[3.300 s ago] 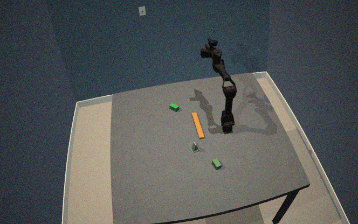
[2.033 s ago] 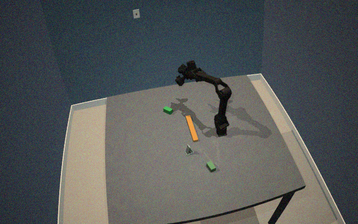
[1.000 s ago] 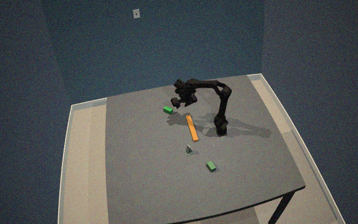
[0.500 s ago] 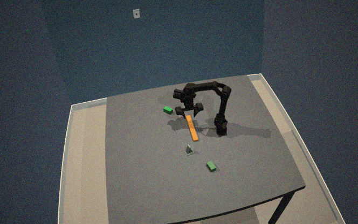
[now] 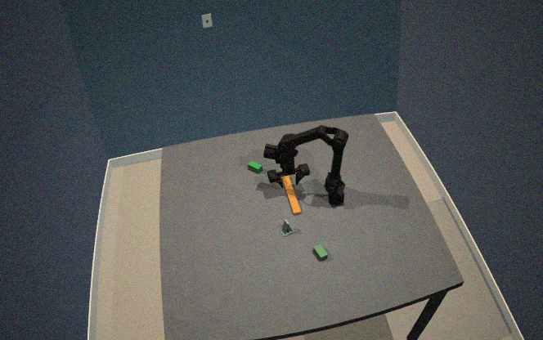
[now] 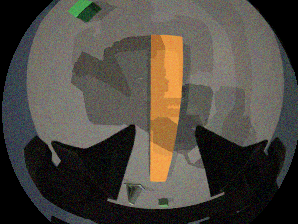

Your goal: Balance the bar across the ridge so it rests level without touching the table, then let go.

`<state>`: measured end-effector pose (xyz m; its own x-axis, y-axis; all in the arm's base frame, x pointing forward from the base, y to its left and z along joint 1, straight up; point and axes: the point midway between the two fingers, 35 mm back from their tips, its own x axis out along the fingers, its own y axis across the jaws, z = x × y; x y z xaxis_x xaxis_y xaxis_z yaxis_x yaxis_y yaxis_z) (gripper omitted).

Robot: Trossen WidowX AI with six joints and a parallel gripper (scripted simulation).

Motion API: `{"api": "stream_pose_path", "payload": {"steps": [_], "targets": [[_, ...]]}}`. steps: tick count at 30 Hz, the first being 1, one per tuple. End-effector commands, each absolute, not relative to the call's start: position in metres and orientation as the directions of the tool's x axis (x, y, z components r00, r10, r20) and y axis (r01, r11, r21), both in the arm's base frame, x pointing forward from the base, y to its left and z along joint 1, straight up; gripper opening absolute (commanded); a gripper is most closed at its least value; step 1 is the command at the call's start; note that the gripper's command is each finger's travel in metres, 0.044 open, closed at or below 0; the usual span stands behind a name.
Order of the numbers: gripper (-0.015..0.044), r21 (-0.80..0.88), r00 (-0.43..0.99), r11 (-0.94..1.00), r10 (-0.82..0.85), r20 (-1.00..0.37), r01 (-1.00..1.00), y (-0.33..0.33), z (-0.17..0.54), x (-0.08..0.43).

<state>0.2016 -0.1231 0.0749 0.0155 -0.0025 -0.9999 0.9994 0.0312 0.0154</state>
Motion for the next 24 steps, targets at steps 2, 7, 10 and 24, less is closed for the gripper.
{"api": "stream_pose_path", "payload": {"steps": [2, 7, 10, 24], "targets": [[0.0315, 0.017, 0.017, 0.026, -0.011, -1.0, 1.0, -0.124, 0.07, 0.202], [0.0315, 0.017, 0.017, 0.026, -0.011, -1.0, 1.0, -0.124, 0.064, 0.202], [0.0315, 0.017, 0.017, 0.026, -0.011, -1.0, 1.0, -0.124, 0.059, 0.202], [0.0315, 0.017, 0.017, 0.026, -0.011, -1.0, 1.0, -0.124, 0.045, 0.202]]}}
